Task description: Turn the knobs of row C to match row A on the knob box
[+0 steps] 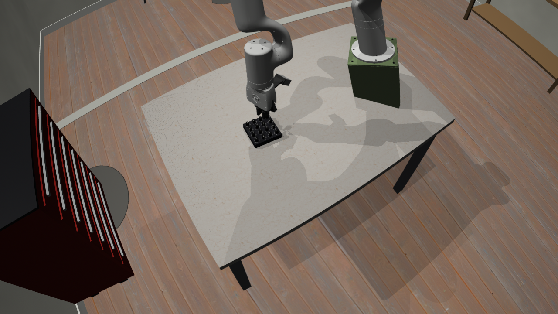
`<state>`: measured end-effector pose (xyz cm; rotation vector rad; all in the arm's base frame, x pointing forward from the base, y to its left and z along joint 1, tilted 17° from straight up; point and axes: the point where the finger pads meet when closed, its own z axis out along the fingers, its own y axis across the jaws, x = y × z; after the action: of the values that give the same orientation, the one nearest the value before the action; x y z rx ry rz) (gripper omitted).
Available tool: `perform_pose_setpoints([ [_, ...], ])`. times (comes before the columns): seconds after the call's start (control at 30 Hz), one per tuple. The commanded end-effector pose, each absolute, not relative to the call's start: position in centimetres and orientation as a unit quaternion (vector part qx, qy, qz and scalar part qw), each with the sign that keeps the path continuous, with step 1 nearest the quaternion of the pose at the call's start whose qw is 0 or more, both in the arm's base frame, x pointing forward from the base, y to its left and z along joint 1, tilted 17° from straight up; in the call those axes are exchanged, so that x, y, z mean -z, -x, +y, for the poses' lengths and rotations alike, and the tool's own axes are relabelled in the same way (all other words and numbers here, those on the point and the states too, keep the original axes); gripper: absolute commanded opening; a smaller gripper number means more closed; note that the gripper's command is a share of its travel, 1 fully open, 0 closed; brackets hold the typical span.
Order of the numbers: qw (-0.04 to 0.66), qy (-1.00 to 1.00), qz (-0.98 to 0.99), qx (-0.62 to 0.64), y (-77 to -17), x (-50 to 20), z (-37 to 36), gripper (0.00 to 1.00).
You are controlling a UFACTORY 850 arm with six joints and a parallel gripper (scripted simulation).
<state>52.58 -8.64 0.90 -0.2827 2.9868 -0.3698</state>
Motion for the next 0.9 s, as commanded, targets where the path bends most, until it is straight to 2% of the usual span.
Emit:
perform_pose_setpoints([
  [0.0, 0.083, 0.034, 0.988, 0.122, -52.62, -1.14, -8.59, 0.19],
  [0.87, 0.087, 0.002, 0.989, 0.119, -52.61, -1.24, -8.56, 0.19],
])
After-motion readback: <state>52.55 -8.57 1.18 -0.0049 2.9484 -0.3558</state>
